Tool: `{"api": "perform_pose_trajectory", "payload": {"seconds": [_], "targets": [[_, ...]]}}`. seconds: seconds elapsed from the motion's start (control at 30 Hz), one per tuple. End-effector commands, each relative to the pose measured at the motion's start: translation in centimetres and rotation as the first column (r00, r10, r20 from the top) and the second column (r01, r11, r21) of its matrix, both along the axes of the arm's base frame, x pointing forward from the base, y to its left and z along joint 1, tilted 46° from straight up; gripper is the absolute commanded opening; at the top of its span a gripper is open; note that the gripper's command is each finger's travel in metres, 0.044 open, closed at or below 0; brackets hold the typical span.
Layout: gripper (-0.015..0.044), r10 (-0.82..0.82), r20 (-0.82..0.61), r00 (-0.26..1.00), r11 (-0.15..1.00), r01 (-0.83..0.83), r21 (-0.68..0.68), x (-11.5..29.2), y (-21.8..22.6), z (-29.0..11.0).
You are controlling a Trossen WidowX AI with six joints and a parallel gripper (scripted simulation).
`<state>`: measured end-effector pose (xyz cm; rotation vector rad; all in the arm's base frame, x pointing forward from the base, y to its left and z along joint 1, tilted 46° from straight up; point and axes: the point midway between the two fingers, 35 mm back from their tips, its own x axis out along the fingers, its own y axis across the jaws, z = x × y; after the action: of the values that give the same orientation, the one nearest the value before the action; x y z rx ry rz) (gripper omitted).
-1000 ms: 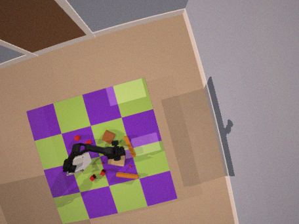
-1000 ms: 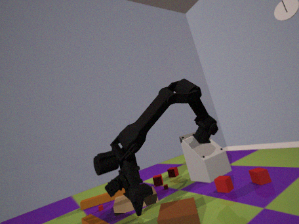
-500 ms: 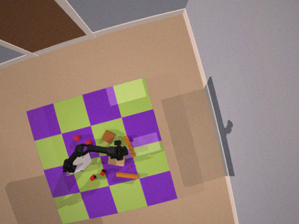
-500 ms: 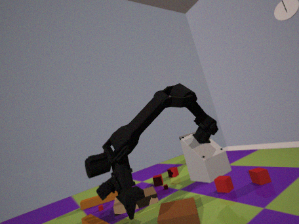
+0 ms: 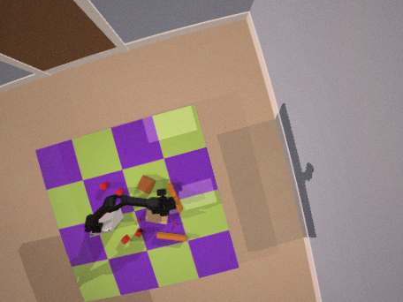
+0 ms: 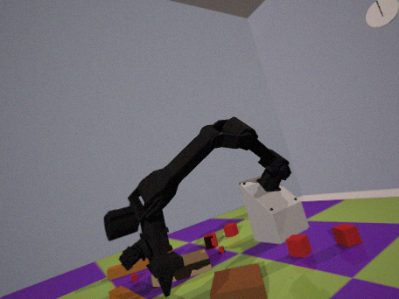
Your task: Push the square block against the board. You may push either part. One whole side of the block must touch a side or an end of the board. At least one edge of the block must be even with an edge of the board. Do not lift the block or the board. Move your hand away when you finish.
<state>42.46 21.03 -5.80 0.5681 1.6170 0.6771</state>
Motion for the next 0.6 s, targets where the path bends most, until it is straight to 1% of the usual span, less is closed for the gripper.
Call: {"api": "perform_pose_trajectory", "payload": {"seconds": [0.0, 0.57], "targets": [[0.0000, 0.003, 0.005, 1.000, 1.000, -0.003, 0.004, -0.1, 0.0, 0.1], [0.0000, 0.003, 0.003, 1.000, 1.000, -0.003, 0.004, -2.5, -0.3, 0.3]]}}
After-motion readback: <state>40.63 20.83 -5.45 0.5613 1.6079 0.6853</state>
